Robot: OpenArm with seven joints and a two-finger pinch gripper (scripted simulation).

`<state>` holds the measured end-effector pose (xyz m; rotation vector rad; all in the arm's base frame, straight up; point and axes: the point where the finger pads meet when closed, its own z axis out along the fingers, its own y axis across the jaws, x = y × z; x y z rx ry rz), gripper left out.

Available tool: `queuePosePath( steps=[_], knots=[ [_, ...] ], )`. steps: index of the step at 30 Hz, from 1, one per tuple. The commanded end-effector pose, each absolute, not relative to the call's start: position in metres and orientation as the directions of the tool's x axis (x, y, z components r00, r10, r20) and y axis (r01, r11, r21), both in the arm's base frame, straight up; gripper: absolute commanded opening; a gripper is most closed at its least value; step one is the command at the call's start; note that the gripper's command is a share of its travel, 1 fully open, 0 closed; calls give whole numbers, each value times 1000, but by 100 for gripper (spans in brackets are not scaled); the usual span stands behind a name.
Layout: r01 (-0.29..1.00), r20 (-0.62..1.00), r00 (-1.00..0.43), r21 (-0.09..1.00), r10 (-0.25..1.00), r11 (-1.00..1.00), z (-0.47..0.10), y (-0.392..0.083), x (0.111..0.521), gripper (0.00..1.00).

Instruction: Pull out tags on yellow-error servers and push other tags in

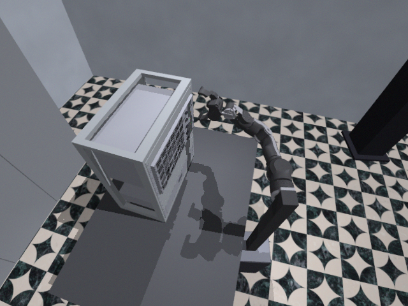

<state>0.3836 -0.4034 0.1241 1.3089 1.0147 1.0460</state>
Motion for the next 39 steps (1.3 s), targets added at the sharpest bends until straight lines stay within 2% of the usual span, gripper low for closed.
queuePosePath(
  steps=[1, 17, 18, 39],
  knots=[
    [-11, 9, 236, 1000, 972, -6, 123, -403, 384, 100],
    [-11, 9, 236, 1000, 972, -6, 123, -403, 384, 100],
    [-11, 9, 236, 1000, 972, -6, 123, -403, 384, 0],
    [-11, 9, 236, 1000, 972, -6, 123, -403, 384, 0]
  ],
)
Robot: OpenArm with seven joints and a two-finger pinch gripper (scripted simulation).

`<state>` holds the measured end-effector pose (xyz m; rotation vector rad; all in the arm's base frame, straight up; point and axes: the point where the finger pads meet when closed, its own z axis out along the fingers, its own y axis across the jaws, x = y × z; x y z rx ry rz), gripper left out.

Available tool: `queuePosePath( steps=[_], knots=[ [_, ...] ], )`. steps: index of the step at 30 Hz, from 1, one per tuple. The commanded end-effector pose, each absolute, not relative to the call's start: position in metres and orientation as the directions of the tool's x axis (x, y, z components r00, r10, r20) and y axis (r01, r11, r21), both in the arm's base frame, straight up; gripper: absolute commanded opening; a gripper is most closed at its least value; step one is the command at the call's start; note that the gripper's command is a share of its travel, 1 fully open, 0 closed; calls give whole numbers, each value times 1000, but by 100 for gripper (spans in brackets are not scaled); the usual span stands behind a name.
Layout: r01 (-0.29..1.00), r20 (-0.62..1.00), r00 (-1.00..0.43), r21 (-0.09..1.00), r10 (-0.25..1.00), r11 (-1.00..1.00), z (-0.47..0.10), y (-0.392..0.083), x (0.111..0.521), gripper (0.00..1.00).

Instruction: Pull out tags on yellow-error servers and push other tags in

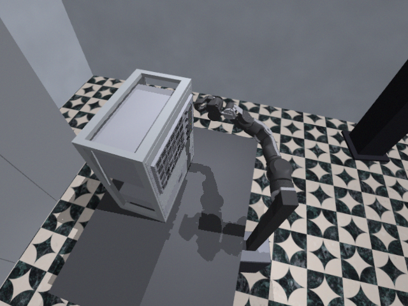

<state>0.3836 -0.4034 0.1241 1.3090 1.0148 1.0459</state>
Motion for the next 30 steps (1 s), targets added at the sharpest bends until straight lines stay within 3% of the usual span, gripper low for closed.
queuePosePath(
  steps=[1, 12, 13, 30],
  knots=[
    [-11, 9, 236, 1000, 972, -6, 123, -403, 384, 0],
    [-11, 9, 236, 1000, 972, -6, 123, -403, 384, 0],
    [-11, 9, 236, 1000, 972, -6, 123, -403, 384, 10],
    [-11, 8, 236, 1000, 972, -5, 87, -387, 373, 10]
  ],
)
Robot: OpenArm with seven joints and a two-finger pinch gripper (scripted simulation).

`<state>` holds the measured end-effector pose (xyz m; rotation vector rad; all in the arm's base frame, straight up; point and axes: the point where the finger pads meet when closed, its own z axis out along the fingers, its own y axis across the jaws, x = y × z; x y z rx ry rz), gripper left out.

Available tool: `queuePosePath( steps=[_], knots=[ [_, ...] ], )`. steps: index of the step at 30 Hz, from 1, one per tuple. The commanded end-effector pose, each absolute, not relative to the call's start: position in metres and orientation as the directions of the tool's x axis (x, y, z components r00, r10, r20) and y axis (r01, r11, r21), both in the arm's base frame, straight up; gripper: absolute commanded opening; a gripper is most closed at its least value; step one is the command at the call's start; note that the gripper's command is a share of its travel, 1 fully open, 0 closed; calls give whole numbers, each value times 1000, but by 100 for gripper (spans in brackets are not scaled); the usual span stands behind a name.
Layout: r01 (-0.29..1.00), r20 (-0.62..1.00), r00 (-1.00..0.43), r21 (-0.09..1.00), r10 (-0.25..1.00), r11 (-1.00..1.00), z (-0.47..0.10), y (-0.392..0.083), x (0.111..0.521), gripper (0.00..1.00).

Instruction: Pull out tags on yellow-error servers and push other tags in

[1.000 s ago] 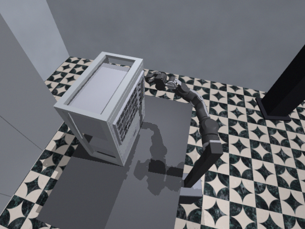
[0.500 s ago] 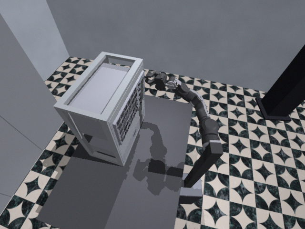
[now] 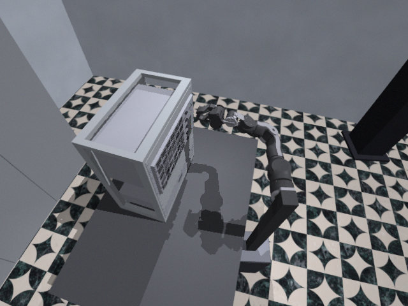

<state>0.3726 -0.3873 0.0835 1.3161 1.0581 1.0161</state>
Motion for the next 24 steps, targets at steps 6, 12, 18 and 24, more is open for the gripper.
queuePosePath(
  steps=[6, 12, 18, 24],
  knots=[
    [-11, 9, 241, 1000, 971, -6, 46, -372, 360, 10],
    [-1, 8, 241, 1000, 971, -8, -2, -352, 347, 10],
    [-1, 7, 240, 1000, 971, -7, -46, -333, 334, 10],
    [0, 7, 240, 1000, 971, -7, -67, -324, 328, 10]
  ],
)
